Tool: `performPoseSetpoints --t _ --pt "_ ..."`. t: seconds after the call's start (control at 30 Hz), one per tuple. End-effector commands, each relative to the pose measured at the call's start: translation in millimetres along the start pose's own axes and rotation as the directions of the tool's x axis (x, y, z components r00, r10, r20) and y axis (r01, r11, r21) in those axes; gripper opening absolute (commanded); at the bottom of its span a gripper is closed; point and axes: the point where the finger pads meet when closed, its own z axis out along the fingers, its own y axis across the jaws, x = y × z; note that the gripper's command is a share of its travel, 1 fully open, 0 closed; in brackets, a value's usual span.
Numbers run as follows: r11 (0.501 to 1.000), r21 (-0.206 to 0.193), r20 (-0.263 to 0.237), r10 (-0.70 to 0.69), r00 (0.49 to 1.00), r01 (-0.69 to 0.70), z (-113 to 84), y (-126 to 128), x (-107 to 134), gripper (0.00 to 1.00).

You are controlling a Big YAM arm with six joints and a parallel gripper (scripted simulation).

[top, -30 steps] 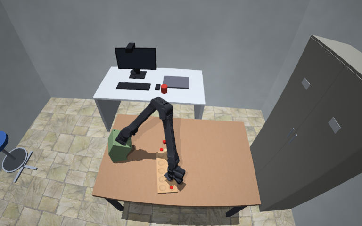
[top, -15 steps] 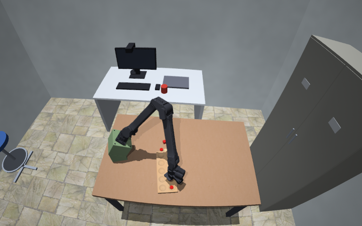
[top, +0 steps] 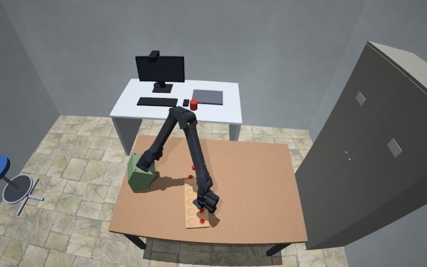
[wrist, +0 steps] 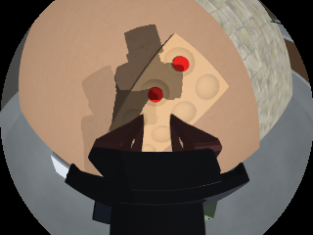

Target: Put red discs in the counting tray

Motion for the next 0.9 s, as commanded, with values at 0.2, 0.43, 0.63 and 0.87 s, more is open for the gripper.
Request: performPoseSetpoints --t 0.2,0.43,0.63,0.87 --pt "0.999 -0.004 -0.032 -0.036 0.999 0.035 -7.3 5.8 5.7 0.45" --pt "1.0 -0.002 -0.009 -0.021 1.0 0.021 -10.4 -0.5 -1.0 0.45" --pt "1.0 -0.002 -0.009 -0.022 1.0 0.022 -10.3 -0.3 -0.9 0.45" --pt "1.0 -0.002 -0.009 -0.022 1.0 0.022 -10.3 -0.3 -0.9 0.45"
